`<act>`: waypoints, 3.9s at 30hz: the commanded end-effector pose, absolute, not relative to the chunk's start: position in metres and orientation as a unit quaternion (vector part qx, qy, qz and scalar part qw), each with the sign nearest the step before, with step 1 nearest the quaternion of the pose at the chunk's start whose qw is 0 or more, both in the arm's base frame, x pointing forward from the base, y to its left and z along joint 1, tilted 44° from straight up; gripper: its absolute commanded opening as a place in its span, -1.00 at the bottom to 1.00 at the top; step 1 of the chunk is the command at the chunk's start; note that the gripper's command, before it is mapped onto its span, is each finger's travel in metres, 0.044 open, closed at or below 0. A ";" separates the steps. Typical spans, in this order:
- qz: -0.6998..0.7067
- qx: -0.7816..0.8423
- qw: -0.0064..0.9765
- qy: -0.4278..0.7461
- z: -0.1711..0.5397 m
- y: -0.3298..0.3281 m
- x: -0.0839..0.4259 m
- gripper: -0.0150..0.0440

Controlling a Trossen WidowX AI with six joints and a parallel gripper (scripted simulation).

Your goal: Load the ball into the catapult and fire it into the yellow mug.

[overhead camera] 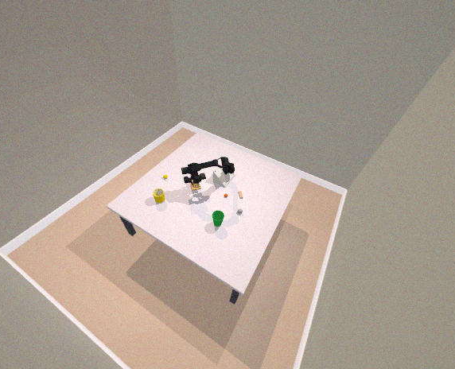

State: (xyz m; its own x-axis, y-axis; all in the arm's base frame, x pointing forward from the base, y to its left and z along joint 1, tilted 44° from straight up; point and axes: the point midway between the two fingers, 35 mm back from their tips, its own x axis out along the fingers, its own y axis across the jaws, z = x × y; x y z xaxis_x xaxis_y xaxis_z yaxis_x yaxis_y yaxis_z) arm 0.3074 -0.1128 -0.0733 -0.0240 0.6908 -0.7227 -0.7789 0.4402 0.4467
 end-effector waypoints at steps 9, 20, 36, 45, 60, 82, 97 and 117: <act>0.418 0.087 0.698 0.575 -0.076 -0.122 0.321 -0.49; 0.393 0.117 0.694 0.592 -0.083 -0.123 0.327 -0.49; 0.393 0.117 0.694 0.592 -0.103 -0.106 0.328 -0.49; 0.393 0.118 0.694 0.592 -0.114 -0.096 0.327 -0.49; 0.398 0.116 0.690 0.593 -0.113 -0.095 0.327 0.31; 0.391 0.118 0.693 0.594 -0.047 -0.160 0.325 1.00; 0.392 0.118 0.694 0.593 -0.087 -0.122 0.326 1.00; 0.393 0.118 0.694 0.592 -0.110 -0.099 0.326 1.00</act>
State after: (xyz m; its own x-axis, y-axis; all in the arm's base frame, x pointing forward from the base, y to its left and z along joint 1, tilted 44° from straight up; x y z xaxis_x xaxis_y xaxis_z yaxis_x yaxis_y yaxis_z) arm 0.3268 -0.1017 -0.1069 -0.0119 0.6824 -0.7309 -0.4094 0.6635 0.6262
